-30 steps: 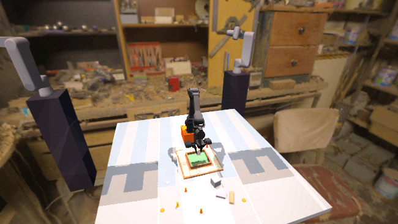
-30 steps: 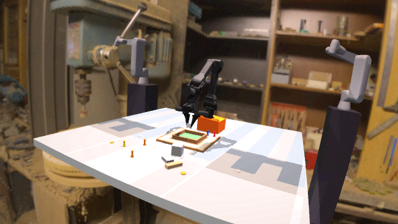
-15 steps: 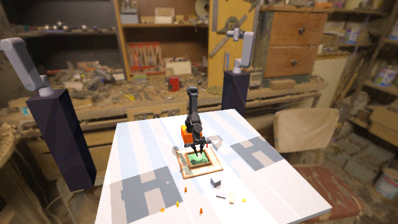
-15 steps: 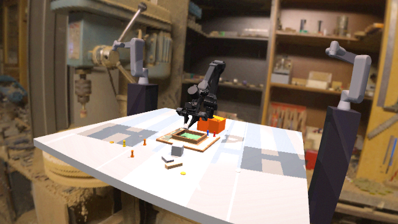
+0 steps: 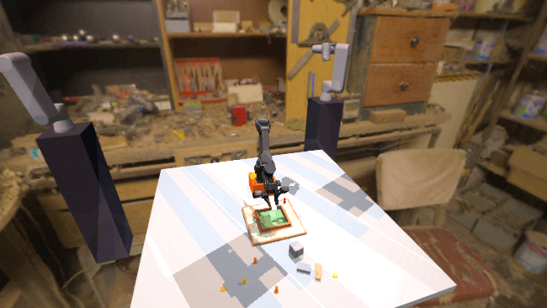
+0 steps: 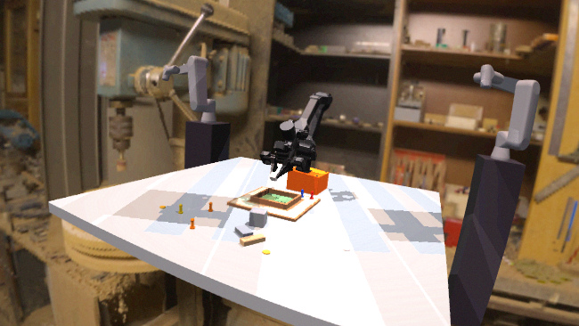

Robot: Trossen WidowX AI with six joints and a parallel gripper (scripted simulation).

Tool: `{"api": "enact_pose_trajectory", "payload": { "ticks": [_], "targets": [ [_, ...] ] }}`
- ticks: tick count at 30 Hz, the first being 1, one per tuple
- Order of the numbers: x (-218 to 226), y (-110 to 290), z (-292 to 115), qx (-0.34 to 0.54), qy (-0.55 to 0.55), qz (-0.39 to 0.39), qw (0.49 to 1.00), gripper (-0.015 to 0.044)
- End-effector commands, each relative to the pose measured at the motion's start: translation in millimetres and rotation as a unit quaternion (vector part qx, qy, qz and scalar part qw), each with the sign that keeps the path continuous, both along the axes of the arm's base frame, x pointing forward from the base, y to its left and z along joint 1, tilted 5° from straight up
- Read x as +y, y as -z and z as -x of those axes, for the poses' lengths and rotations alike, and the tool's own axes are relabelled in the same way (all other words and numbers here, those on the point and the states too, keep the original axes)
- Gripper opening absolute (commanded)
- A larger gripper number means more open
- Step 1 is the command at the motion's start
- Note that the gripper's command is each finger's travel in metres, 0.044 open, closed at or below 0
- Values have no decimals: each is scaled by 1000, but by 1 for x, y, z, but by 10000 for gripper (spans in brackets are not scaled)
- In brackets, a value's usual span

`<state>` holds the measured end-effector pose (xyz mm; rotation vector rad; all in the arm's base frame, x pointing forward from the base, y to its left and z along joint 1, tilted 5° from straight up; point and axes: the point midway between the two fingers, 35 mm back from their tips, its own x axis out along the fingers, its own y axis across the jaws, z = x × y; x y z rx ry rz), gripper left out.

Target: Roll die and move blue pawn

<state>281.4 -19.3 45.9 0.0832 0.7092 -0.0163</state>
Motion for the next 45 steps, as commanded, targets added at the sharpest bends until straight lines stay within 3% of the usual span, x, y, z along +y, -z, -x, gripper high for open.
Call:
{"api": "enact_pose_trajectory", "payload": {
  "ticks": [1,45],
  "targets": [
    [2,-8,20,6,0,-4,1000,0],
    [3,-14,32,7,0,-4,1000,0]
  ]
}}
